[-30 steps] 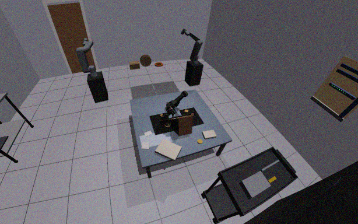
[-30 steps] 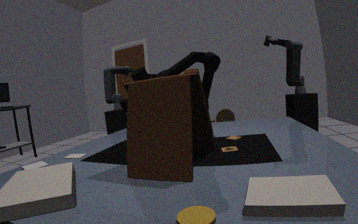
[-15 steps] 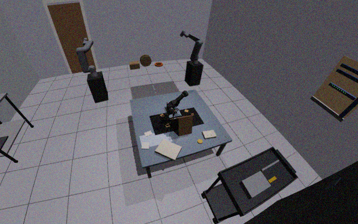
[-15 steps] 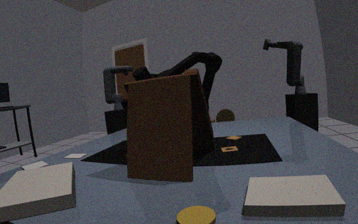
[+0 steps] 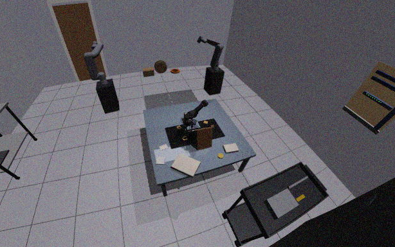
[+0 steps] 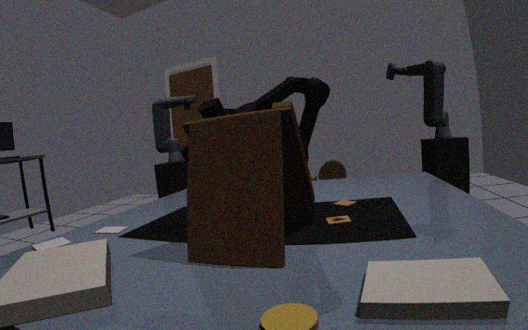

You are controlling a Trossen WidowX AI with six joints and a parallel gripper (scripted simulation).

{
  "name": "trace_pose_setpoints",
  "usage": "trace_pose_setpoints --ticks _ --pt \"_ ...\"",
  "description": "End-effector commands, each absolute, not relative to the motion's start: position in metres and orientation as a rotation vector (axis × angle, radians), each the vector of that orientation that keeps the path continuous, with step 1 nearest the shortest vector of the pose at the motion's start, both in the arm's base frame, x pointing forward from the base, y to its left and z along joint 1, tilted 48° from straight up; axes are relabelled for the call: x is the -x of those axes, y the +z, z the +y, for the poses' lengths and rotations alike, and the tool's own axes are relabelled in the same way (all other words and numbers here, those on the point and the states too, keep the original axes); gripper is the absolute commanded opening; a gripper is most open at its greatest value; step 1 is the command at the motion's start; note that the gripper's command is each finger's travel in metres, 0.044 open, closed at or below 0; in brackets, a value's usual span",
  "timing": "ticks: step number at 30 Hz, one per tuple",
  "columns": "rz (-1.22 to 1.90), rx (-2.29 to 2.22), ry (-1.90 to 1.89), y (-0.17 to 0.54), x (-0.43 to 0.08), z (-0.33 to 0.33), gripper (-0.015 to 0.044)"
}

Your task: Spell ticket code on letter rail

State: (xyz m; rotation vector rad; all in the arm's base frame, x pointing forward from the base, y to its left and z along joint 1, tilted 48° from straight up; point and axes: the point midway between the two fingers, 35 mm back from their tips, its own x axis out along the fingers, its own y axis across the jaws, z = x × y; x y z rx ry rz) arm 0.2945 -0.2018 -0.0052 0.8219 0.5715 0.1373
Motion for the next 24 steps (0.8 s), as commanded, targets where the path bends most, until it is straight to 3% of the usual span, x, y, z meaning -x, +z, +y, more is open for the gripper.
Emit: trace_pose_setpoints --ticks 1,24 --pt "0.573 -0.825 0.133 -0.004 -0.2946 -0.2005 0.0" --pt "0.573 -0.826 0.133 0.0043 -0.296 -0.1927 0.0"
